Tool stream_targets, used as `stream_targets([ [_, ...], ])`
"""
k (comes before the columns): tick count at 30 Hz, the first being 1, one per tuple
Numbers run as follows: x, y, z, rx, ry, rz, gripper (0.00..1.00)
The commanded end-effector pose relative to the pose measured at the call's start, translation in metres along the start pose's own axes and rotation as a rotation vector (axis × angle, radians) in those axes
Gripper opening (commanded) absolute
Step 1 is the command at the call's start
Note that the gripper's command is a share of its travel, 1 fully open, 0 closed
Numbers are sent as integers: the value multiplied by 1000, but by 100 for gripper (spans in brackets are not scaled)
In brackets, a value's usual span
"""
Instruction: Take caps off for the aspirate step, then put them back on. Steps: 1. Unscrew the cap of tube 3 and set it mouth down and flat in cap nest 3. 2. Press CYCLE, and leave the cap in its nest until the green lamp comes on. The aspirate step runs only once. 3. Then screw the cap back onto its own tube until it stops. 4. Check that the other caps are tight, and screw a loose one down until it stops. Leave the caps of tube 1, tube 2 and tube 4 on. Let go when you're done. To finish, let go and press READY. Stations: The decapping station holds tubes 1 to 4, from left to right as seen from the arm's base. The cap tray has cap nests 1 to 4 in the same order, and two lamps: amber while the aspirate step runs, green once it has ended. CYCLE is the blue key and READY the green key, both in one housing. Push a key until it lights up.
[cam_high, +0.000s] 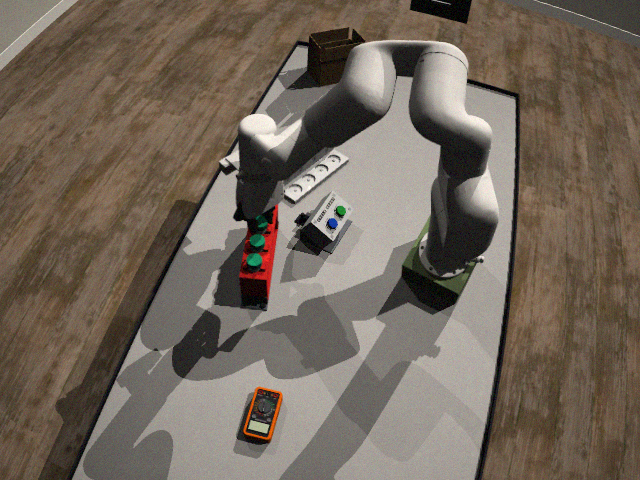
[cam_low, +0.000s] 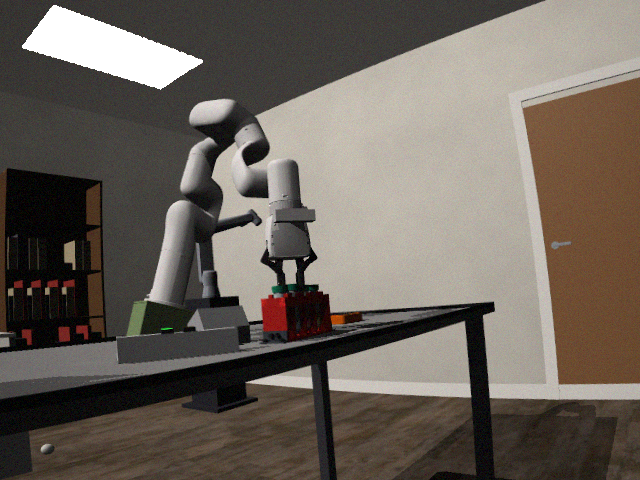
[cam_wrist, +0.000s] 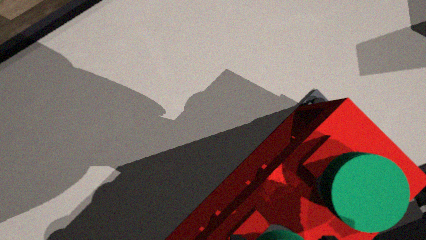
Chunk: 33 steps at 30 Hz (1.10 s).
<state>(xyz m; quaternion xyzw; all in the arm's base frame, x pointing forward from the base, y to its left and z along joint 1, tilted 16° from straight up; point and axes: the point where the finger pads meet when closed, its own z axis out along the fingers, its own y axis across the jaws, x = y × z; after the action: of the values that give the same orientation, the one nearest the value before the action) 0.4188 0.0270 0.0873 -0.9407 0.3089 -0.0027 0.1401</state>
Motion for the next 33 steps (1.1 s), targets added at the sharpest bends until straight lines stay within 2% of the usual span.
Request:
stream_targets([
  [1, 1, -1, -1, 5, 1, -5, 0],
  [13, 1, -1, -1, 5, 1, -5, 0],
  [23, 1, 0, -1, 6, 0, 495, 0],
  [25, 1, 0, -1, 6, 0, 495, 0],
  [33, 1, 0, 0, 5, -1, 895, 0],
])
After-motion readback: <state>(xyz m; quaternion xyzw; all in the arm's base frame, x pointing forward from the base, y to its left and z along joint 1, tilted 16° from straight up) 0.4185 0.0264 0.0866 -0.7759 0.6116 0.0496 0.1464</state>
